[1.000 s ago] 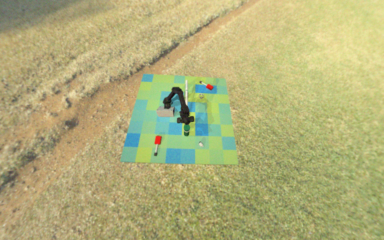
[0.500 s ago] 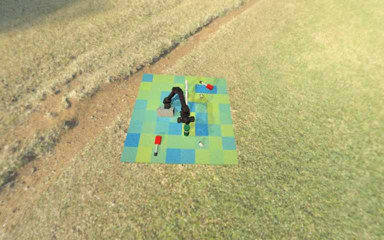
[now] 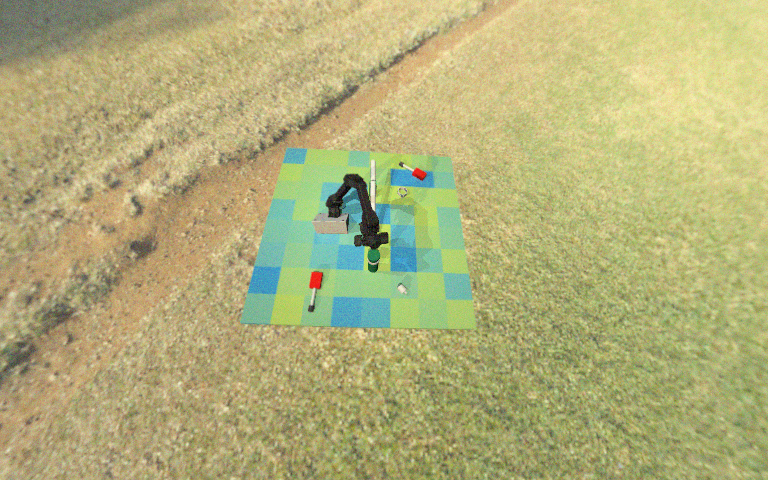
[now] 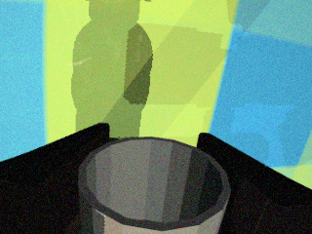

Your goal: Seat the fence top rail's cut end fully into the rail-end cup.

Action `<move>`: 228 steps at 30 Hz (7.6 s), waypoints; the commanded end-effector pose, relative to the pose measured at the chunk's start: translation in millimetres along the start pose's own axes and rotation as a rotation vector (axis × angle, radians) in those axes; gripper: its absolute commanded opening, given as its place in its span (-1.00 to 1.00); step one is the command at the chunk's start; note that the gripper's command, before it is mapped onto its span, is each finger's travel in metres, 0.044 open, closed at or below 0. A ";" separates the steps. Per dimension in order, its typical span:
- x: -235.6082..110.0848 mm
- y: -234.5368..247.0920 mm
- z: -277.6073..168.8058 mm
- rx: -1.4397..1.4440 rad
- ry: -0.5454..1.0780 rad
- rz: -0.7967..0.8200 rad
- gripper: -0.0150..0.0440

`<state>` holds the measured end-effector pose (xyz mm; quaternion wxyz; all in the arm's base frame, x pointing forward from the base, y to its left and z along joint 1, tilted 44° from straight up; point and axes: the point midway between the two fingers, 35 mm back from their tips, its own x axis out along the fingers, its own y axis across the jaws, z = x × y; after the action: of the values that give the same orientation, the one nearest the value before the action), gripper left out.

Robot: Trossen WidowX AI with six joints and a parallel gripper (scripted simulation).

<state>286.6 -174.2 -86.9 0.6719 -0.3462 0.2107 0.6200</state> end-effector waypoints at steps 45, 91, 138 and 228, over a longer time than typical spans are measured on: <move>-113.9 -19.6 130.8 1.407 -0.050 -0.227 1.00; -20.6 2.8 195.6 3.109 0.405 0.020 1.00; 57.4 21.6 196.3 3.109 0.403 0.021 1.00; 1.5 -0.1 166.5 3.004 0.405 -0.453 -0.49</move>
<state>260.1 -48.1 21.4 0.4249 0.5305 0.6560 -0.3281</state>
